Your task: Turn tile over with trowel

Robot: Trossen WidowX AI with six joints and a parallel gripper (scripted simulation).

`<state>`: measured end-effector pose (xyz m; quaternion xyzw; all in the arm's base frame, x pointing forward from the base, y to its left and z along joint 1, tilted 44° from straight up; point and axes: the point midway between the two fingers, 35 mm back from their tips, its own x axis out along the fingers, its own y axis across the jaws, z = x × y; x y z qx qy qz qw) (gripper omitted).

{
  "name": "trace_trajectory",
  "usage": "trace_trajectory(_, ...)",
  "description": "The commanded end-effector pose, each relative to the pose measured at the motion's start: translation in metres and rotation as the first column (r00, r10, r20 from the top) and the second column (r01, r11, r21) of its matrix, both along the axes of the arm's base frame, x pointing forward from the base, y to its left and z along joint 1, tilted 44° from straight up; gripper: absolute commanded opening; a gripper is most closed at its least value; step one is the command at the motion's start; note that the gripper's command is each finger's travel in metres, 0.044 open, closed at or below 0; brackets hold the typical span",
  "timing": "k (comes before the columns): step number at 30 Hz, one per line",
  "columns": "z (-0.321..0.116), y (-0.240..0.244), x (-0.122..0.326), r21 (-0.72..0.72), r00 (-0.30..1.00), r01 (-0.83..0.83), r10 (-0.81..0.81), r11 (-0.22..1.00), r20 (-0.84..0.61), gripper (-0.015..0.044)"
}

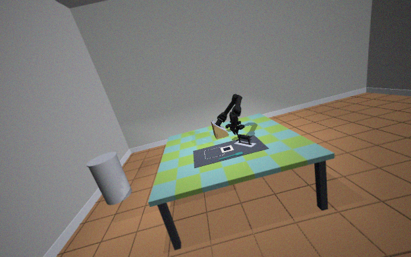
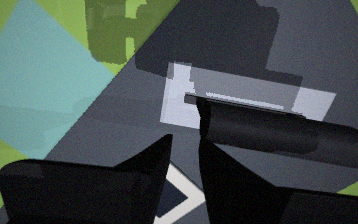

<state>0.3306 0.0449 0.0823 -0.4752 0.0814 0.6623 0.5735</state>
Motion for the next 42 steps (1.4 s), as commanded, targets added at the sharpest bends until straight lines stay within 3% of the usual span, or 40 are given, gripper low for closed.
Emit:
trace_trajectory(1,0.0000,0.0000,0.0000,0.000,1.000,0.000,0.000,1.000,0.000,0.0100)
trace_trajectory(12,0.0000,0.0000,0.0000,0.000,1.000,0.000,0.000,1.000,0.000,0.0100)
trace_trajectory(27,0.0000,0.0000,0.0000,0.000,1.000,0.000,0.000,1.000,0.000,0.0000)
trace_trajectory(37,0.0000,0.0000,0.0000,0.000,1.000,0.000,0.000,1.000,0.000,0.0000)
trace_trajectory(42,0.0000,0.0000,0.0000,0.000,1.000,0.000,0.000,1.000,0.000,0.0126)
